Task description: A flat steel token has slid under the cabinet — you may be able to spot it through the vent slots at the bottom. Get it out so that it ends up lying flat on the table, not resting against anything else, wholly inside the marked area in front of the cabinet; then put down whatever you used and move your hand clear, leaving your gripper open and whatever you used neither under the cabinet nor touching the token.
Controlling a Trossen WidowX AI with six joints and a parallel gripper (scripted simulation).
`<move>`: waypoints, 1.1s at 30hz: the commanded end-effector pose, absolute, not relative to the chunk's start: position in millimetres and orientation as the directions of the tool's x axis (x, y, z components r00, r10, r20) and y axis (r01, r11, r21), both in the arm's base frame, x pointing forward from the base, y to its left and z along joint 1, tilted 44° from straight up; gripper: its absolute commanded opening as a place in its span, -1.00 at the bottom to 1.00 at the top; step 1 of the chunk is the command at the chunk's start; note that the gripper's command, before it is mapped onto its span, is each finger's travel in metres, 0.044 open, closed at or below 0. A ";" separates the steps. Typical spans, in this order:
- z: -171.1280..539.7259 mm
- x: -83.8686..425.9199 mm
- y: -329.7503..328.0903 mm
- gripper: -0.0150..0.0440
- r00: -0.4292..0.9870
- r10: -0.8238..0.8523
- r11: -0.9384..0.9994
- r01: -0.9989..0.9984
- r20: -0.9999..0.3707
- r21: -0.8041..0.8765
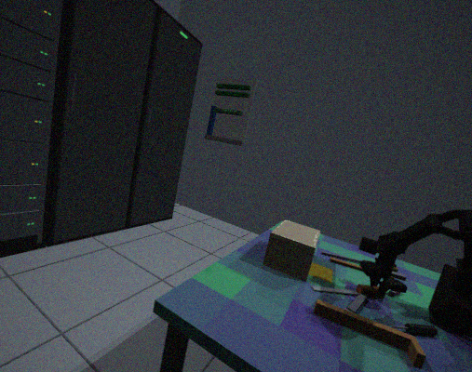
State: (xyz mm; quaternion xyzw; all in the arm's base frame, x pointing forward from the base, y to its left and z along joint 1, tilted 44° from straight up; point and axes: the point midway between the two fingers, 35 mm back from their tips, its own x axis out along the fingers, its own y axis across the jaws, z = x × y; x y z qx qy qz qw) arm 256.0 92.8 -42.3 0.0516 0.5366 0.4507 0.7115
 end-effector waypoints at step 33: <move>-17.6 248.3 117.1 -0.49 0.022 0.701 0.583 -0.593 -0.713 0.555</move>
